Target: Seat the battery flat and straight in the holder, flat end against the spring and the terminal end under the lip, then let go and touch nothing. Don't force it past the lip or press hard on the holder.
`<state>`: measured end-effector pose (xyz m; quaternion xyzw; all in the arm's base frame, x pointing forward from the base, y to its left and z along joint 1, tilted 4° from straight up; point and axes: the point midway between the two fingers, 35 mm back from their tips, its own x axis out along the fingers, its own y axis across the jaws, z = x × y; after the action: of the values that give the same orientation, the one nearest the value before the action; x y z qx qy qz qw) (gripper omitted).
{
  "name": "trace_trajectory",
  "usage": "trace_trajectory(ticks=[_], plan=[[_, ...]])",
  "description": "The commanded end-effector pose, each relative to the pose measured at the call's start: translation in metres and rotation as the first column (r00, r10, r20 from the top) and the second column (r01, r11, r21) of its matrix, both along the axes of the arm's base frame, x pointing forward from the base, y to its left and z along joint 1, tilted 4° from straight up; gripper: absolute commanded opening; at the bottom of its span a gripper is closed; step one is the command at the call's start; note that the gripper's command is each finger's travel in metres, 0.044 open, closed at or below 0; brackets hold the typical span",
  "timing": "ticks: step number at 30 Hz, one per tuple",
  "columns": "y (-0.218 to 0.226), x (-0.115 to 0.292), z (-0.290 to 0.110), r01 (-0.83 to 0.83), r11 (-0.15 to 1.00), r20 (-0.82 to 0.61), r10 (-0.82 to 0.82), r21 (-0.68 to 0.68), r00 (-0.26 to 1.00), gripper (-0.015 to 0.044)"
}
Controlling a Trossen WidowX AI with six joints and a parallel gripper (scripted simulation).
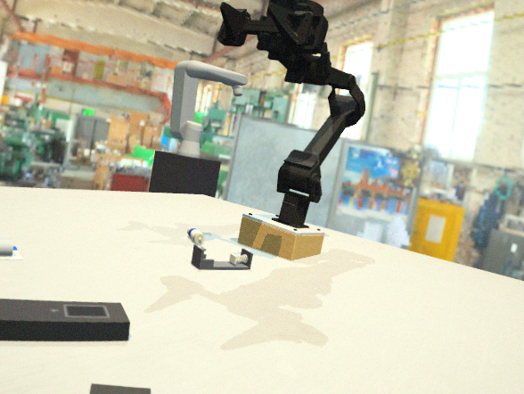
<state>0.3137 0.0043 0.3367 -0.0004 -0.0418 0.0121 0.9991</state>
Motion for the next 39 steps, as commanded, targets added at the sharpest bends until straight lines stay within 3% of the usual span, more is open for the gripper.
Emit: trace_trajectory(ticks=[1, 6, 11, 16, 22, 39], plan=[[-0.002, 0.002, -0.004, 0.007, 1.0, -0.016, -0.008, -0.015, 1.0, 0.0374], [-0.056, 0.019, -0.104, 0.024, 0.926, -0.4, -0.186, -0.377, 0.898, 0.0243], [-0.104, -0.007, -0.194, -0.22, 0.82, -0.706, -0.28, -0.528, 0.651, 0.023], [-0.132, -0.061, -0.264, -0.529, 0.744, -0.906, -0.256, -0.407, 0.338, 0.023], [-0.132, -0.139, -0.314, -0.803, 0.596, -0.997, -0.068, -0.021, -0.024, 0.023], [-0.131, -0.146, -0.327, -0.818, 0.575, -0.998, -0.043, 0.021, -0.056, 0.023]])
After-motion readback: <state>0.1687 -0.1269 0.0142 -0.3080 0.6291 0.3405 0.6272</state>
